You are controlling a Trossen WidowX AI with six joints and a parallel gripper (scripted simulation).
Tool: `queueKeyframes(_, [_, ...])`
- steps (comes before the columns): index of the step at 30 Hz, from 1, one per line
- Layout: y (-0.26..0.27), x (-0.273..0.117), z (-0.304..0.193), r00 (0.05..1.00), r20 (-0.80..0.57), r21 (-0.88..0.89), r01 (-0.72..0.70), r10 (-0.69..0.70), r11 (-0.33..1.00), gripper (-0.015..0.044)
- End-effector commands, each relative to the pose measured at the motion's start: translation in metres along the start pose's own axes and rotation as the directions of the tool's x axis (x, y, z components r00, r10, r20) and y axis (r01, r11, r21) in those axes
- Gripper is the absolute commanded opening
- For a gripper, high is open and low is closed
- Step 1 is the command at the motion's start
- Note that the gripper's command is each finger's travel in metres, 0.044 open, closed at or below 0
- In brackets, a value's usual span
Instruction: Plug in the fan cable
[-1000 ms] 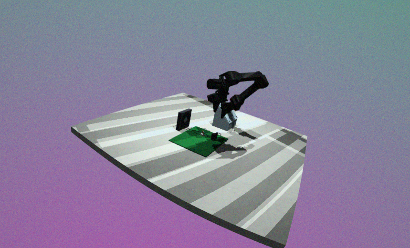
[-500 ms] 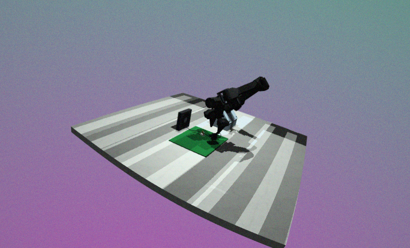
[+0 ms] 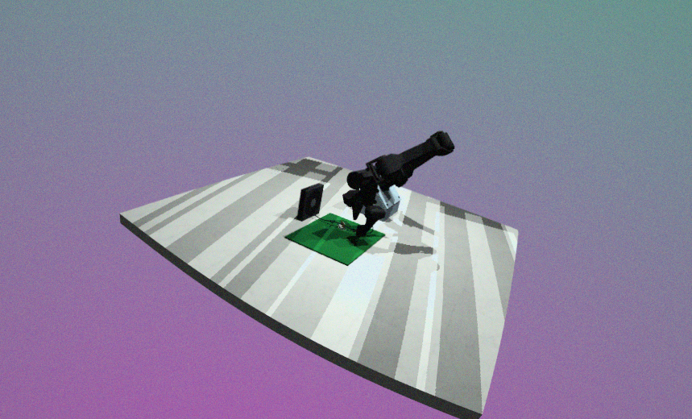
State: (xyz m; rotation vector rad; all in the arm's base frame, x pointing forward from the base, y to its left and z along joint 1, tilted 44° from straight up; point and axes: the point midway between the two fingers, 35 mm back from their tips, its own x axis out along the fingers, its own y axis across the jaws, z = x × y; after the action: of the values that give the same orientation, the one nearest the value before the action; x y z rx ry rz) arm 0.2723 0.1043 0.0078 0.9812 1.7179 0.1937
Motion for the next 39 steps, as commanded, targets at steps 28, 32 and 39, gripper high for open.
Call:
queueKeyframes(28, [0.000, 0.029, -0.002, 1.000, -0.005, 0.001, -0.001, 0.001, 1.000, 0.0204])
queueKeyframes(32, [0.000, 0.029, -0.002, 1.000, -0.005, 0.001, -0.001, 0.001, 1.000, 0.0099])
queueKeyframes(39, [0.000, 0.026, -0.002, 1.000, -0.004, 0.001, -0.001, 0.001, 1.000, 0.0000])
